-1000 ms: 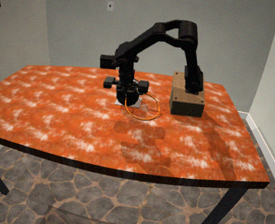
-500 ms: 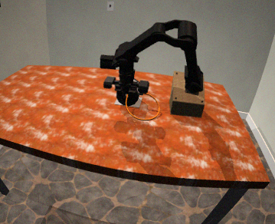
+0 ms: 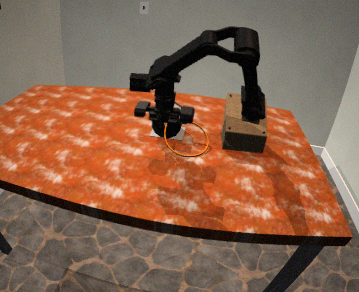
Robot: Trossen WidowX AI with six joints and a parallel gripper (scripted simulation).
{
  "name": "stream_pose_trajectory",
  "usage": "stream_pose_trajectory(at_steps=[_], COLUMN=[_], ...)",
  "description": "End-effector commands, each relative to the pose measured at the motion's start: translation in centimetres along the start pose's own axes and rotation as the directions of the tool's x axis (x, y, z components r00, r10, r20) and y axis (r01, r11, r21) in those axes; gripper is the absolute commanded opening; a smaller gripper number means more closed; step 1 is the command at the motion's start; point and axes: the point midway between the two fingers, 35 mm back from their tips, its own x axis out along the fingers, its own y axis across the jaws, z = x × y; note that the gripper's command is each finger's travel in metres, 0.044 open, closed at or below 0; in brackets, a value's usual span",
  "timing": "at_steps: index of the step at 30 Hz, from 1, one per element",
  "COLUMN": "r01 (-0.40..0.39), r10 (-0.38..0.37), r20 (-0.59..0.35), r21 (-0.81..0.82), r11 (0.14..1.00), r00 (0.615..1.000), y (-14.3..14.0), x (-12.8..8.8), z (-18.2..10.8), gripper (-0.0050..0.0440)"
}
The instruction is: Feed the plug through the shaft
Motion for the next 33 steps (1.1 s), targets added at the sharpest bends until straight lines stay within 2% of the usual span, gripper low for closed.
stream_pose_trajectory(at_steps=[1, 8, 25, 33], r01=[0.004, 0.004, -0.002, 0.002], r10=[-0.004, -0.004, 0.002, -0.002], r20=[0.002, 0.002, 0.0, 0.002], r21=[0.003, 0.003, -0.002, 0.001], r11=[1.0, 1.0, 1.0, 1.0], r00=[1.0, 1.0, 1.0, 1.0], y=[-0.12, -0.12, 0.01, 0.02], x=[0.43, 0.45, 0.24, 0.38], z=[0.13, 0.14, 0.04, 0.78], gripper=[0.01, 0.01, 0.0, 0.0])
